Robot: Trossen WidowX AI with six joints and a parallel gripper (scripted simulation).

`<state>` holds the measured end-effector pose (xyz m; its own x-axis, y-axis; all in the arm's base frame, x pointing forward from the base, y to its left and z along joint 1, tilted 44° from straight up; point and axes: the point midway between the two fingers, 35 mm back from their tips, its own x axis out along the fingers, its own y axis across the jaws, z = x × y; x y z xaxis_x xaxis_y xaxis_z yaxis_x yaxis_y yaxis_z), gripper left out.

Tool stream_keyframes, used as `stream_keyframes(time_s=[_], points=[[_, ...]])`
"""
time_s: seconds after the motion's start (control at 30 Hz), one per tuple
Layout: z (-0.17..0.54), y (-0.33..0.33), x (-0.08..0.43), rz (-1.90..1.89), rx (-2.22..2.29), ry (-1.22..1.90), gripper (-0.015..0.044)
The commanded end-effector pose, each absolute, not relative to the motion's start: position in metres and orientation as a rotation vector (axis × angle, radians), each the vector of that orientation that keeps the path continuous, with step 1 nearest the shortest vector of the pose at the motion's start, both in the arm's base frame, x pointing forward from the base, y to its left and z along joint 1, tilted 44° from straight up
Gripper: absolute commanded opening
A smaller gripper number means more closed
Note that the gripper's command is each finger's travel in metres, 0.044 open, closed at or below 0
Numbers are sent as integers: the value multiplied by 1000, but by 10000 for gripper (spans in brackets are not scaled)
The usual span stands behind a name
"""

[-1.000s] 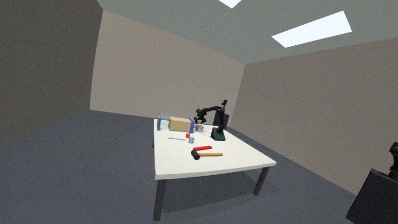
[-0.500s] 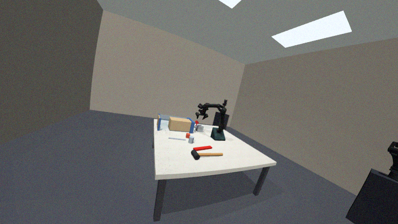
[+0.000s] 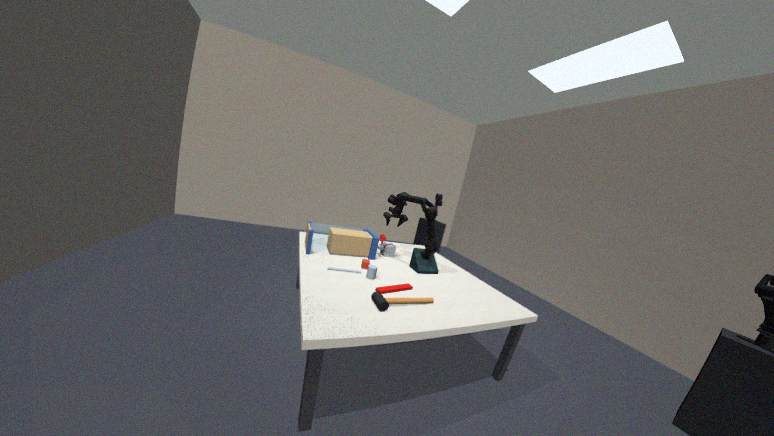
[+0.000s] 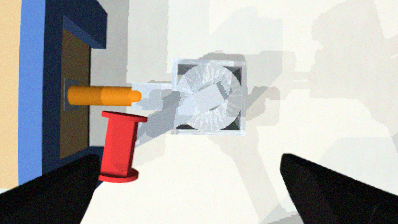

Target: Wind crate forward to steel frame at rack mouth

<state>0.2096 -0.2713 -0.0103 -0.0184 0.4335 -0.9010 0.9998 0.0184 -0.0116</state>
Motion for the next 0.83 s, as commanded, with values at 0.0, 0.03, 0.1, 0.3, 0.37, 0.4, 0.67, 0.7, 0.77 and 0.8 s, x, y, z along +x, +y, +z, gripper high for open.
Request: stream_keyframes(time_s=[0.0,0.03,0.1,0.3,0.37,0.4,0.67,0.7,0.77,0.8], points=[[-28,-291,196,-910,1589,1612,440],[-34,-296,192,-896,1611,1628,440],[-45,-305,184,-862,1655,1659,440],[-60,-315,170,-782,1724,1705,440],[-60,-315,170,-782,1724,1705,440],[-60,-315,170,-782,1724,1705,440],[-60,-315,170,-782,1724,1705,440],[-60,-315,170,-782,1724,1705,440],[-60,-315,170,-782,1724,1705,440],[-60,-315,170,-782,1724,1705,440]])
